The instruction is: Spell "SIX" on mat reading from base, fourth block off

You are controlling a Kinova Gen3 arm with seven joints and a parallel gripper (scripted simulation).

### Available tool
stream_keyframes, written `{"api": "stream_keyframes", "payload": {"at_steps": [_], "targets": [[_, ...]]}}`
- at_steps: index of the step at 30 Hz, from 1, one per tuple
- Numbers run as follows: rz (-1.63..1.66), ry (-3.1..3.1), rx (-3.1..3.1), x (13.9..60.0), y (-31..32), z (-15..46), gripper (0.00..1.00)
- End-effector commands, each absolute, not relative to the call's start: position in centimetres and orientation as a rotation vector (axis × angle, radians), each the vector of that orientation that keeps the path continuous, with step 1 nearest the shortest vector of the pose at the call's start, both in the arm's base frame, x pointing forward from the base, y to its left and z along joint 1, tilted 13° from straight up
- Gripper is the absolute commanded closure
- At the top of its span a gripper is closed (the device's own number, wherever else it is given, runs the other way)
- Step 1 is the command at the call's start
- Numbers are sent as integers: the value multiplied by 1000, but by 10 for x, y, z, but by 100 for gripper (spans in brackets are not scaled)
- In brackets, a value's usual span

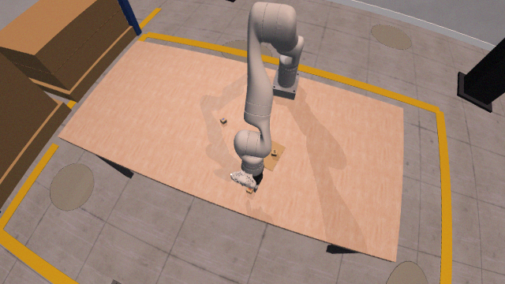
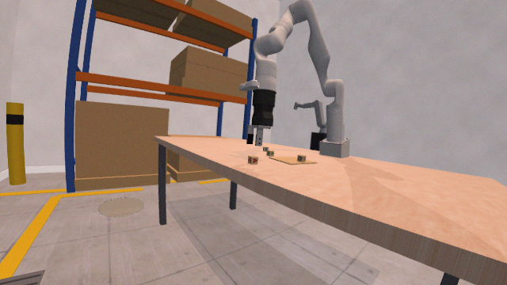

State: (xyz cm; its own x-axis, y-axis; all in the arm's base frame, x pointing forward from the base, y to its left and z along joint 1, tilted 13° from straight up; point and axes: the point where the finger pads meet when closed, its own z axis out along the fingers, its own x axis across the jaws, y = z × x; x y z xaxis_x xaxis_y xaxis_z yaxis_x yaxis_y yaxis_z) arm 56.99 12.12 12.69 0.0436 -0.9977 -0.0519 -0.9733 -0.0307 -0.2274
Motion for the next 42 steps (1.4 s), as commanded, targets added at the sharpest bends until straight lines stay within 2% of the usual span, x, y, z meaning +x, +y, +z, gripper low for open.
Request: {"api": "stream_keyframes", "payload": {"at_steps": [1, 42], "targets": [[-175, 2038, -2117, 570, 121, 122, 0], [-175, 2038, -2117, 575, 123, 98, 0]]}}
